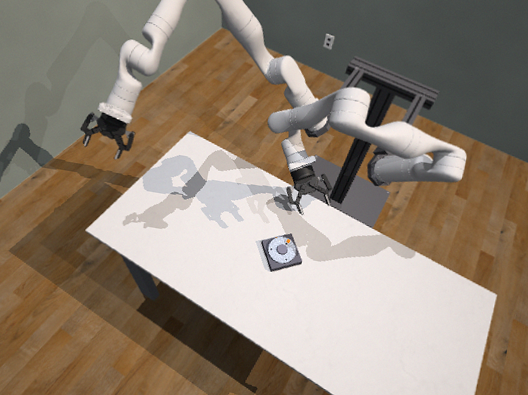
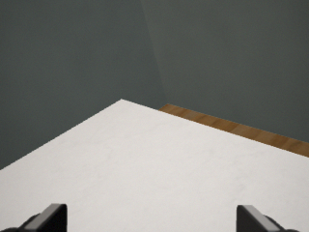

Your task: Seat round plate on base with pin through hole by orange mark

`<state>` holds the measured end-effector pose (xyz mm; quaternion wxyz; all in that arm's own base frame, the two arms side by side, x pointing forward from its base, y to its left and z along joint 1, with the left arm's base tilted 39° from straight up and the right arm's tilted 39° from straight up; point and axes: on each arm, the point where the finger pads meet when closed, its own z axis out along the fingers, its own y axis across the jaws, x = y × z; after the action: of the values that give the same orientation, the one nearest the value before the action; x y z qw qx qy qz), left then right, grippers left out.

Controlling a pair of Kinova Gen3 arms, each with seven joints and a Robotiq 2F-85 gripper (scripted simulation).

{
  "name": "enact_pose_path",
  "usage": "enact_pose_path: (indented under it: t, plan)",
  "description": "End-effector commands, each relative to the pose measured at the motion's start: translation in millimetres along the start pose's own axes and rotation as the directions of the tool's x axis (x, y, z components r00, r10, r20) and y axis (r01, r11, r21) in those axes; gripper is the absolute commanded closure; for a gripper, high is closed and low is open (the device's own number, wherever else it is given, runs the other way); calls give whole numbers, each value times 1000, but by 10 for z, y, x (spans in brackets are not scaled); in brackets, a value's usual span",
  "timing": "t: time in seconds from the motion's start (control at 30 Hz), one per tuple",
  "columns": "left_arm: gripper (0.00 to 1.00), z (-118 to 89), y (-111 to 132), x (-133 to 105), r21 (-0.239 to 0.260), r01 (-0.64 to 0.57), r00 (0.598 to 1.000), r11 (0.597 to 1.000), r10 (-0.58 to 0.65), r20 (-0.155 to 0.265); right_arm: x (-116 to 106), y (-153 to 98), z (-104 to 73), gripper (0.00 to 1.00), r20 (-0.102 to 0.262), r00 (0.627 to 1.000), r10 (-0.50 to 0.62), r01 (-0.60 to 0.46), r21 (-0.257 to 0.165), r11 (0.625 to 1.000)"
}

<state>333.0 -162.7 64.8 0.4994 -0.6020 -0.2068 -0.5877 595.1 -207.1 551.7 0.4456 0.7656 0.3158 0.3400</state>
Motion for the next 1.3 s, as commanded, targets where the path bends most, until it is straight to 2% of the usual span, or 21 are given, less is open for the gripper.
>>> enact_pose_path:
  t: [0.0, 0.53, 0.57, 0.7, 0.8, 0.9, 1.03, 1.1, 1.13, 1.17, 1.27]
  plan:
    - [2, -5, 1, 7, -1, 2, 1000, 1000, -2, 0, 7, 7, -6, 2, -2, 1000, 0, 0, -1, 1000]
    - [2, -5, 1, 7, -1, 2, 1000, 1000, -2, 0, 7, 7, -6, 2, -2, 1000, 0, 0, -1, 1000]
    - [2, -5, 1, 7, -1, 2, 1000, 1000, -2, 0, 8, 6, -6, 903, -2, 1000, 0, 0, -1, 1000]
    - [2, 0, 0, 7, 1, 2, 1000, 1000, -2, 2, 59, -86, 33, 903, 0, 1000, -10, 10, 13, 1000]
    - [2, 16, -1, 7, 6, 3, 1000, 1000, -3, 7, 190, -335, 128, 903, 4, 999, -38, 38, 51, 998]
    - [2, 47, -5, 7, 16, 6, 1000, 1000, -6, 16, 408, -789, 269, 903, 10, 996, -90, 88, 117, 989]
    - [2, 119, -14, 8, 39, 12, 999, 999, -13, 38, 632, -1374, 370, 903, 14, 979, -201, 192, 238, 952]
    - [2, 119, -14, 8, 39, 12, 999, 999, -13, 38, 632, -1374, 370, 903, 14, 979, -201, 192, 238, 952]
    - [2, 144, -17, 8, 47, 14, 999, 999, -16, 46, 777, -1784, 432, 903, 13, 972, -236, 223, 272, 936]
    - [2, 171, -21, 7, 56, 16, 998, 998, -19, 54, 802, -1898, 426, 903, 11, 962, -272, 256, 306, 917]
    - [2, 269, -37, 6, 89, 24, 996, 996, -31, 83, 912, -2296, 448, 903, 6, 946, -325, 302, 351, 886]
